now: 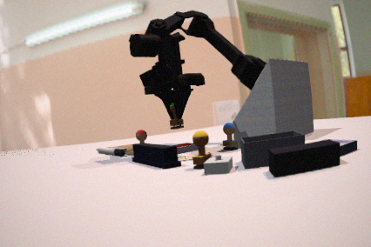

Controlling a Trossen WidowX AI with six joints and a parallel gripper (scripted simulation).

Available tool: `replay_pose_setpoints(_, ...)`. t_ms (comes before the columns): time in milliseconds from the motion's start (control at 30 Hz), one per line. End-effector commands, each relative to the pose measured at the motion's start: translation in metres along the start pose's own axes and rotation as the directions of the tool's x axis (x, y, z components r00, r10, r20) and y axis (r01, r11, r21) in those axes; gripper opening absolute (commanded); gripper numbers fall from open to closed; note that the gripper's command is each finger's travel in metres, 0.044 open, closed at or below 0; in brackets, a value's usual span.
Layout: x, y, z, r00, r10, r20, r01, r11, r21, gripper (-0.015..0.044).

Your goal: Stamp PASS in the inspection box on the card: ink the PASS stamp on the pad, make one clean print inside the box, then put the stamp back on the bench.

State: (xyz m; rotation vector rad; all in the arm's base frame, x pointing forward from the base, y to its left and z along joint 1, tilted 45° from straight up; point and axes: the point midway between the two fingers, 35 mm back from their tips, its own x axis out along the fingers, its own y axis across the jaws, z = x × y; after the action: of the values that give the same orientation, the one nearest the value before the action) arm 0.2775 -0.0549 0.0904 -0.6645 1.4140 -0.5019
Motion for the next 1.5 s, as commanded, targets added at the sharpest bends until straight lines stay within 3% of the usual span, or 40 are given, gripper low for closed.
replay_pose_setpoints(0, 0.003, 0.0, -0.001, 1.0, -0.005, -0.004, 0.005, 1.0, -0.008, 0.0)
replay_pose_setpoints(1467, 0.032, -0.001, -0.001, 1.0, -0.006, -0.003, 0.006, 1.0, -0.004, 0.0)
